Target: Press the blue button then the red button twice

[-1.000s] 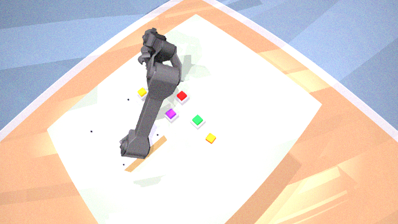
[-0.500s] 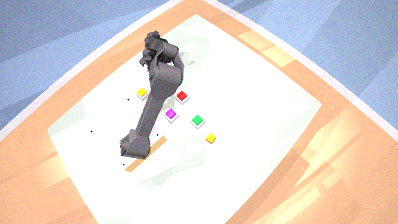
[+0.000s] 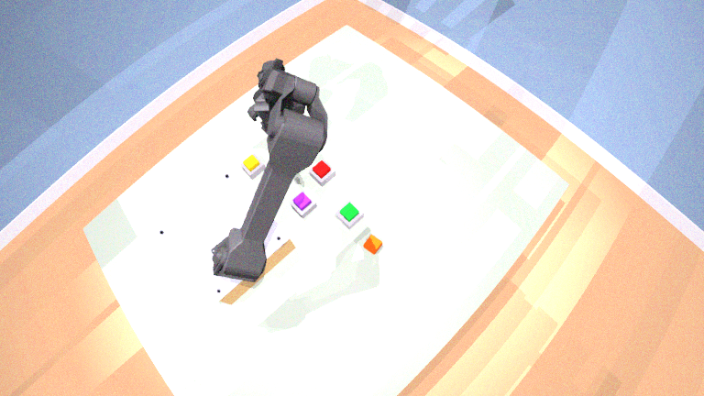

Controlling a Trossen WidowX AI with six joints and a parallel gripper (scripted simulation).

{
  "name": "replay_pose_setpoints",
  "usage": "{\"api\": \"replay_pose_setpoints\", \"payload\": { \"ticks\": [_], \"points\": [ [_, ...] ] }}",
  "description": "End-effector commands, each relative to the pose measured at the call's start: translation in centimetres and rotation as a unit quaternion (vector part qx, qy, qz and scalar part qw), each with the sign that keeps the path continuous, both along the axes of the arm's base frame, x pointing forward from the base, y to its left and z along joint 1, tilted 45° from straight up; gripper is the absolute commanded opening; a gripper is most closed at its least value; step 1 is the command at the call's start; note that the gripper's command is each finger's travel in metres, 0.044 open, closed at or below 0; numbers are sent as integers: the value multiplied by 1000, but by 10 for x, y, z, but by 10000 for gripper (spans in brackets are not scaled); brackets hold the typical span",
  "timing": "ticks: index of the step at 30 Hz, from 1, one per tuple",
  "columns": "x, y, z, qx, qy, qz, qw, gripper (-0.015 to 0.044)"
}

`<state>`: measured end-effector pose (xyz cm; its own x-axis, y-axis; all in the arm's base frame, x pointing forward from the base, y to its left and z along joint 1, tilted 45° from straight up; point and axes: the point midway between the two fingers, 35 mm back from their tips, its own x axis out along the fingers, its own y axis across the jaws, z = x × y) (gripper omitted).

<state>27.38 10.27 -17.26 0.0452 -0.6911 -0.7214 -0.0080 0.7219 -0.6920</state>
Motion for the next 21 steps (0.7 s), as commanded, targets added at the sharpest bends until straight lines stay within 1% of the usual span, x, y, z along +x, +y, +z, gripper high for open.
{"api": "replay_pose_setpoints", "payload": {
  "ticks": [1, 10, 13, 18, 21],
  "points": [
    [-1, -2, 0, -3, 3, 2, 1000, 20],
    [-1, -2, 0, -3, 3, 2, 1000, 20],
    [-2, 19, 21, -2, 3, 2, 1000, 20],
    [-3, 25, 26, -2, 3, 2, 1000, 20],
    [-4, 56, 58, -1, 4, 2, 1000, 20]
  ]
}}
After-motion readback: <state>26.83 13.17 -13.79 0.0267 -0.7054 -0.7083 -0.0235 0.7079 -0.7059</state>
